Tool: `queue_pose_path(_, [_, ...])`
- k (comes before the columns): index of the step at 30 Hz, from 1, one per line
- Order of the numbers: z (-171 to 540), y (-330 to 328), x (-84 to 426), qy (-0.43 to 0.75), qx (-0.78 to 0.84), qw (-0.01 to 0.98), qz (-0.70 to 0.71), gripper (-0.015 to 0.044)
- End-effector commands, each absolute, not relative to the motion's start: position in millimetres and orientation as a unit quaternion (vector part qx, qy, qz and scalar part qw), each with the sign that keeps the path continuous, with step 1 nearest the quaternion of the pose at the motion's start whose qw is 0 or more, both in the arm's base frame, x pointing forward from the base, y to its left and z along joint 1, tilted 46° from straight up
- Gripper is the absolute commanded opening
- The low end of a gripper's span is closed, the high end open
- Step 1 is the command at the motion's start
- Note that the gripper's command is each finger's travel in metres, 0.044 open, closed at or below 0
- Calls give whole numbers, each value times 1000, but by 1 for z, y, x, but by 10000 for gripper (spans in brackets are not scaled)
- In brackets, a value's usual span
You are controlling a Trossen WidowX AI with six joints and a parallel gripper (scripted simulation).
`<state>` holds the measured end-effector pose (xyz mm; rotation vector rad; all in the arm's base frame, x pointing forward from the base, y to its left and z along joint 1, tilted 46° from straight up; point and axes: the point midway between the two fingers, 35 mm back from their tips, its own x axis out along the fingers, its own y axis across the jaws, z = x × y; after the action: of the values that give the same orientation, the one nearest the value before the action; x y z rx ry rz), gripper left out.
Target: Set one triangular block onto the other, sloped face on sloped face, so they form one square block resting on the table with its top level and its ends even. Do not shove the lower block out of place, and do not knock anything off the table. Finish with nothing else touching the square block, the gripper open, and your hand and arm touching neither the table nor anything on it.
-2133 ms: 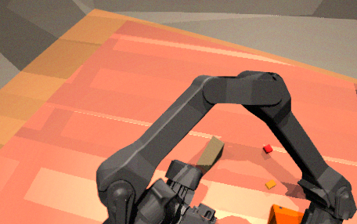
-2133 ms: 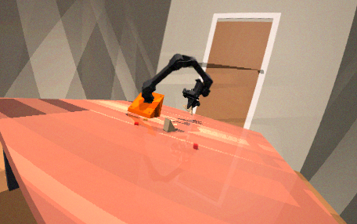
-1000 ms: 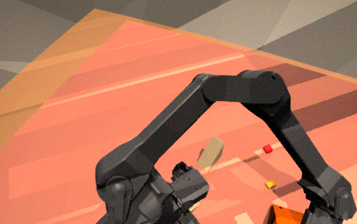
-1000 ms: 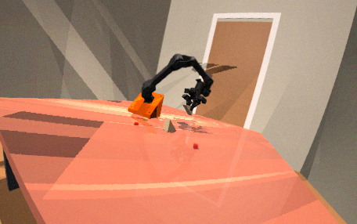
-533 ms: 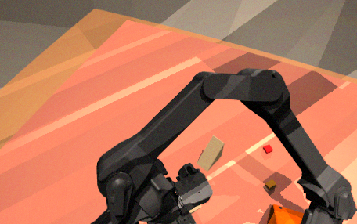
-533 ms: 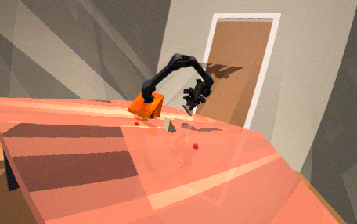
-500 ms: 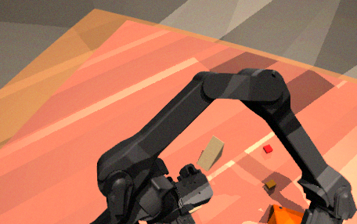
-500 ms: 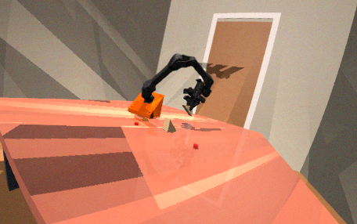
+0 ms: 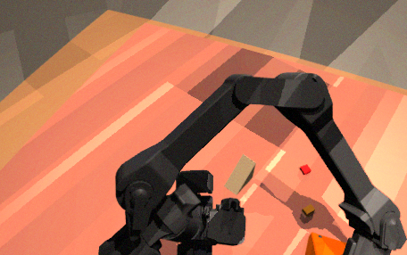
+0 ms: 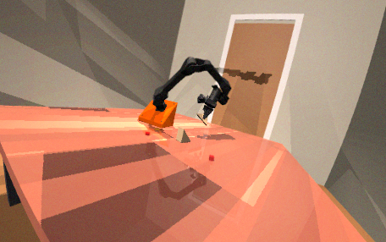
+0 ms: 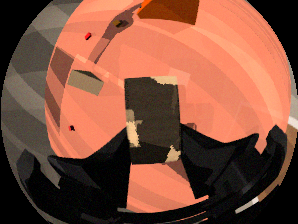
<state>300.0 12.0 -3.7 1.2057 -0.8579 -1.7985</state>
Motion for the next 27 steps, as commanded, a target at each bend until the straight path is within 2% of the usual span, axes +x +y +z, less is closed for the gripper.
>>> queue_pose_path(1, [2, 9, 301, -385, 506, 362, -682, 0])
queue_pose_path(27, [26, 2, 304, -633, 624, 100, -447, 0])
